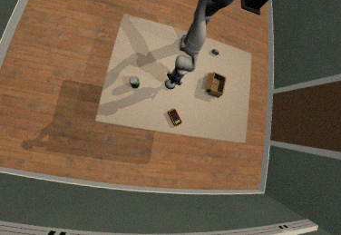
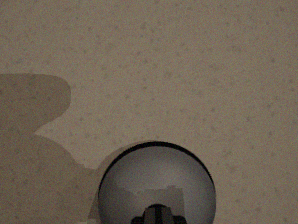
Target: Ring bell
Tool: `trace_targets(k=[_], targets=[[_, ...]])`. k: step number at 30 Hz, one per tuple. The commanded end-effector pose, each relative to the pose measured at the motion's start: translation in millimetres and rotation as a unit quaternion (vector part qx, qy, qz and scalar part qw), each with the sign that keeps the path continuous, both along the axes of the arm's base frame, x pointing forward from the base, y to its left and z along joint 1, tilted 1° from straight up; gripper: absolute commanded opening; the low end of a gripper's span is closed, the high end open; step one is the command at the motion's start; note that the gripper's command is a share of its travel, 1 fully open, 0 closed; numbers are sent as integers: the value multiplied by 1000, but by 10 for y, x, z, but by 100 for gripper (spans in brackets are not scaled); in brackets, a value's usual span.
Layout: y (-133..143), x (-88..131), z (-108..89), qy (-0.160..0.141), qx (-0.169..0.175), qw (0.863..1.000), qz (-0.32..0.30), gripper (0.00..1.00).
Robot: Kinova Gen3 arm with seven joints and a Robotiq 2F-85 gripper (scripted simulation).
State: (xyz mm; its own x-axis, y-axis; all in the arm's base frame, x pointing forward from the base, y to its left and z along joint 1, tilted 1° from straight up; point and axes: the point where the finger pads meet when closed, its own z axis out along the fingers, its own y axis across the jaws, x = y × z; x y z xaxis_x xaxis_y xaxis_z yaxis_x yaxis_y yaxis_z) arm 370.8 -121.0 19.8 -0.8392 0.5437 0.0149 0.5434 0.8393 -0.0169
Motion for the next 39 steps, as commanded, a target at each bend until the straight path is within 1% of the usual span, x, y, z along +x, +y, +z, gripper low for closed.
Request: trace_targets(k=[1, 11, 16, 26, 28, 39], targets=[[2, -8, -19, 0, -1, 1000, 0, 10], [1, -18, -10, 2, -1, 1000, 0, 10], [-7, 12, 62, -2, -2, 1000, 0, 10], [-9, 23, 292, -3, -2, 1000, 0, 10], [-9, 23, 292, -3, -2, 1000, 0, 10], [-8, 26, 589, -3, -3, 1000, 0, 10]])
